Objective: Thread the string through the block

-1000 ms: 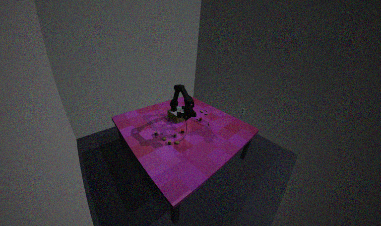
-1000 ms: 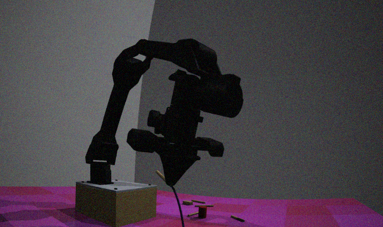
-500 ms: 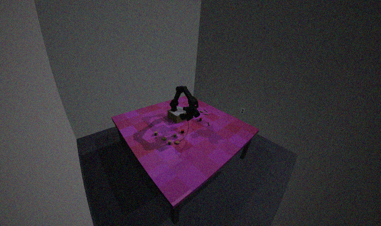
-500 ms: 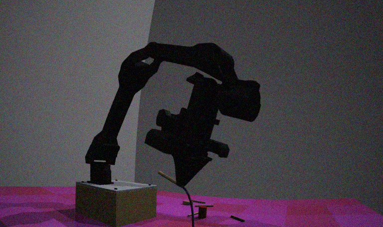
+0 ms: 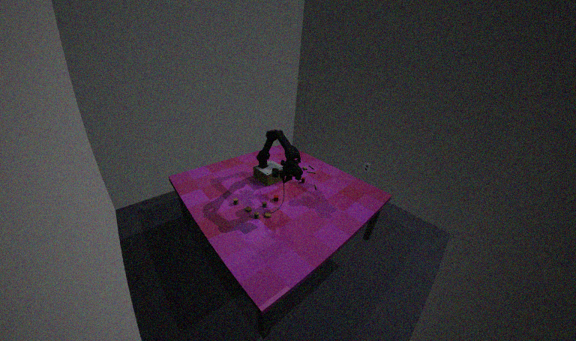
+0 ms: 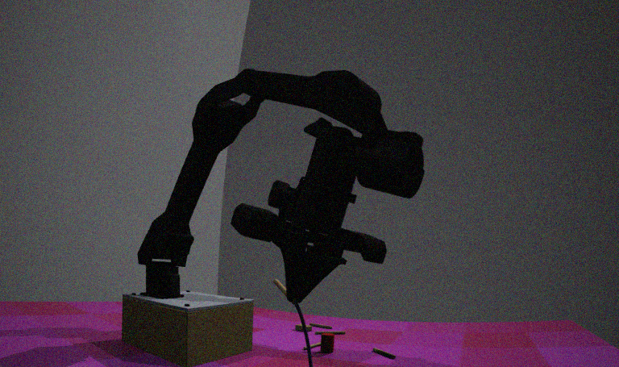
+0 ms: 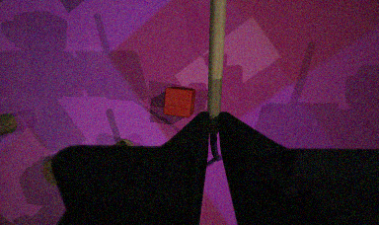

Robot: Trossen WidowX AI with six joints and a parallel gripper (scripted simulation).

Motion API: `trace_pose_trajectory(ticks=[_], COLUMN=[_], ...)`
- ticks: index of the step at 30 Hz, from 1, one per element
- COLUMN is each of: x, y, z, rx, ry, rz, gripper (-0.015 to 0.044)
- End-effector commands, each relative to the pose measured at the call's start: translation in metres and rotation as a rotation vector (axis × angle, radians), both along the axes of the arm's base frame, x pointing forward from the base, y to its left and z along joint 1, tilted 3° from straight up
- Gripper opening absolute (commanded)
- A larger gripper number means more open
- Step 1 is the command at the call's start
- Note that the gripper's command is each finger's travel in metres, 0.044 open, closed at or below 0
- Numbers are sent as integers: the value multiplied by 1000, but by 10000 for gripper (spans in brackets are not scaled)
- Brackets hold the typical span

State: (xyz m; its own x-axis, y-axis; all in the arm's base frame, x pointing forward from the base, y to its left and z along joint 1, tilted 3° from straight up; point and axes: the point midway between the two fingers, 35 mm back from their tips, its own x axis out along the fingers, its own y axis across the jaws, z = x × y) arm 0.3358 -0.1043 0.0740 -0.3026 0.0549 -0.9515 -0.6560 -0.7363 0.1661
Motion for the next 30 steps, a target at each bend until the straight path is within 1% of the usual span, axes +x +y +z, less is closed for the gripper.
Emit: trace_pose_trajectory(ticks=[1, 30], x=[0, 4], y=[0, 1], z=[-1, -1], rx=[-47, -370], ry=[14, 57], rz=[-130, -1078], gripper=[0, 0])
